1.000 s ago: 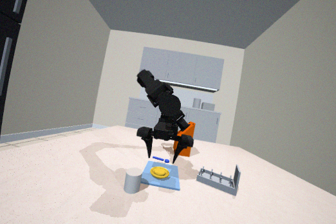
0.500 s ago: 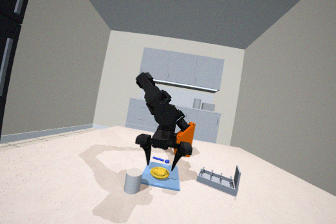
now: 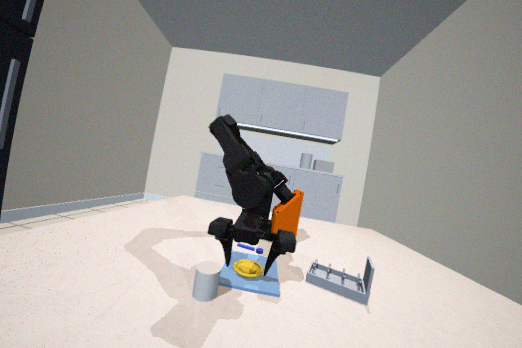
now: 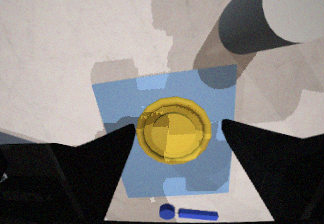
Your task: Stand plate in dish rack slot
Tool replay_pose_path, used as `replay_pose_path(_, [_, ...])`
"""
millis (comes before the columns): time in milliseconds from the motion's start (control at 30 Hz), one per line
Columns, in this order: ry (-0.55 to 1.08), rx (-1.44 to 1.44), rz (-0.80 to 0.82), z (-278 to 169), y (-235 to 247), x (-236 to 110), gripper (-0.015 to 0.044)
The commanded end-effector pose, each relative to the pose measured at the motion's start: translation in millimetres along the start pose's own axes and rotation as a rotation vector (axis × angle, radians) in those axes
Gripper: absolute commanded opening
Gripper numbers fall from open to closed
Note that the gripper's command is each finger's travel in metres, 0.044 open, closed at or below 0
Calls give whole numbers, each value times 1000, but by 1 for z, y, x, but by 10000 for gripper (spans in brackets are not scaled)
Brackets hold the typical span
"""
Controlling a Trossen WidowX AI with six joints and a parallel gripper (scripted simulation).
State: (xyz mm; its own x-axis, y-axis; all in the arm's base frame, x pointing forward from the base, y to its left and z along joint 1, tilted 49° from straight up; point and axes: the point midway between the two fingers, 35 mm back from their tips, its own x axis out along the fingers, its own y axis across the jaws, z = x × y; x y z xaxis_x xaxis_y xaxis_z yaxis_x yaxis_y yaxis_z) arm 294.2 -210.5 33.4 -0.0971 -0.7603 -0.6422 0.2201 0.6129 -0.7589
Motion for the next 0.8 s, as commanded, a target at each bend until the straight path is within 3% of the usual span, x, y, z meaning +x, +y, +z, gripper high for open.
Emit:
replay_pose_path(0, [13,-16,7,-4,4,6,400])
replay_pose_path(633, [13,-16,7,-4,4,6,298])
replay_pose_path(767, [12,-16,11,-2,5,-1,193])
